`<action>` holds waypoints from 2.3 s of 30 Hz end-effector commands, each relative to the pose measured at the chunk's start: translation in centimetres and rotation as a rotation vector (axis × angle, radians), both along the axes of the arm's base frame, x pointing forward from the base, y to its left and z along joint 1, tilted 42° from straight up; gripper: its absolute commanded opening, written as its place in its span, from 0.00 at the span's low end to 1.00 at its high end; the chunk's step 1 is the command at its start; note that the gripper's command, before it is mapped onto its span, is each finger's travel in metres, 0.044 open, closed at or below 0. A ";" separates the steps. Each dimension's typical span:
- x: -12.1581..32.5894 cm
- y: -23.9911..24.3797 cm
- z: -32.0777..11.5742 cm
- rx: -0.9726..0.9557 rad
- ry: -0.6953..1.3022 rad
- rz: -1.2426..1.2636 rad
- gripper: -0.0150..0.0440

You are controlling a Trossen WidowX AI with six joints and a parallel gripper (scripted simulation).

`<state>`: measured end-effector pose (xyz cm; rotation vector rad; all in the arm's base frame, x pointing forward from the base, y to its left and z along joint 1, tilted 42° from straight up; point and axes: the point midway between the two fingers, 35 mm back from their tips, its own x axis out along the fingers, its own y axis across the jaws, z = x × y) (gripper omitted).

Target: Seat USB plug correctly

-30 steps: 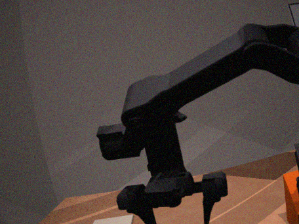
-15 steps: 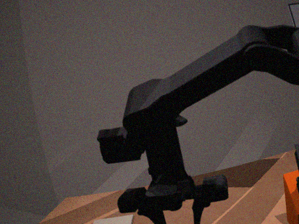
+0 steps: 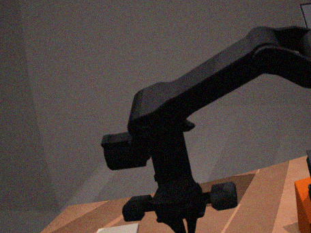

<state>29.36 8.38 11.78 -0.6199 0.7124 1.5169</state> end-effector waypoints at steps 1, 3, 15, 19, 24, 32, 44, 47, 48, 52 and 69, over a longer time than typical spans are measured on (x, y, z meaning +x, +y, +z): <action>0.0 0.0 0.0 0.000 -0.001 0.001 0.25; 0.0 0.0 0.0 0.000 -0.001 0.001 0.25; 0.0 -0.2 0.2 0.000 0.000 0.000 0.25; 0.0 -0.3 0.4 0.000 0.000 0.000 0.25; 0.1 -0.6 0.6 0.000 0.000 0.000 0.25; 0.1 -0.9 1.0 -0.001 0.000 0.000 0.25; 0.1 -1.4 1.6 -0.001 0.000 0.000 0.25; 0.2 -1.6 1.7 -0.001 0.000 0.000 0.25; 0.2 -1.6 1.8 -0.001 0.000 0.000 0.25; 0.2 -1.8 2.0 -0.001 0.000 0.000 0.25; 0.2 -1.8 2.1 -0.014 0.168 -0.188 0.25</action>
